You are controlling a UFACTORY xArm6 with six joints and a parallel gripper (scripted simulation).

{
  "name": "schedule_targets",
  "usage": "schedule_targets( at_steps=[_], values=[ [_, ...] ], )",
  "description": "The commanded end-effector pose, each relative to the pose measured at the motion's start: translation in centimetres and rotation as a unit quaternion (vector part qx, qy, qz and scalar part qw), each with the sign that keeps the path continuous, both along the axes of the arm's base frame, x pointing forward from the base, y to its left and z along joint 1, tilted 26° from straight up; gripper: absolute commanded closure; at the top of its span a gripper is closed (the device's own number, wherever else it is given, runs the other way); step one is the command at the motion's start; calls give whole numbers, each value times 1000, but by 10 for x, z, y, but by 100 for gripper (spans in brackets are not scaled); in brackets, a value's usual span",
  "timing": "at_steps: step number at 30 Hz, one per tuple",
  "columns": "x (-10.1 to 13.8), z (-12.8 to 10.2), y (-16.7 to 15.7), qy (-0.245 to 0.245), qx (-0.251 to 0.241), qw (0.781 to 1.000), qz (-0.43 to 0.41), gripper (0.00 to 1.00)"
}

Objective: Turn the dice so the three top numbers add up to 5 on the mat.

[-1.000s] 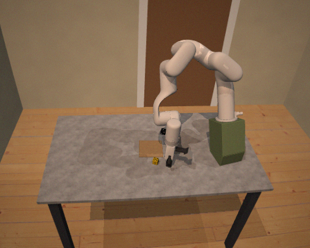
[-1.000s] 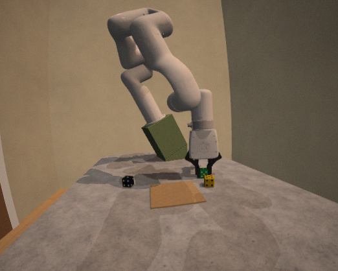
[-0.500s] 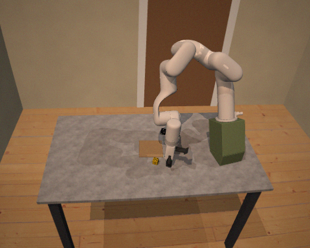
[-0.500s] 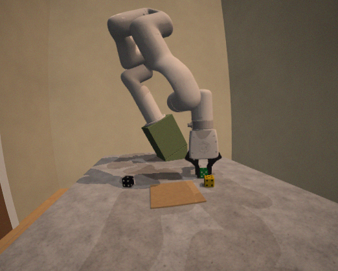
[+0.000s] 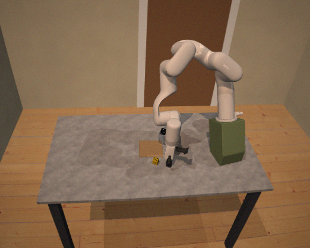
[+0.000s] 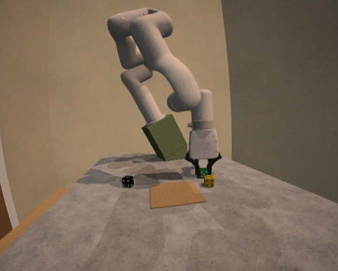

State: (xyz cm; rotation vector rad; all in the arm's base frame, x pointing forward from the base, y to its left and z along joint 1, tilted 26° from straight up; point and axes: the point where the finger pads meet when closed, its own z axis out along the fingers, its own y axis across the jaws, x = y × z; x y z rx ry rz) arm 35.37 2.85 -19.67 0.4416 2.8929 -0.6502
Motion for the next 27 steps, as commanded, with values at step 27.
schedule_targets(
  at_steps=[27],
  values=[
    [-7, 90, 44, -1, 1, 1000, 0, 73]
  ],
)
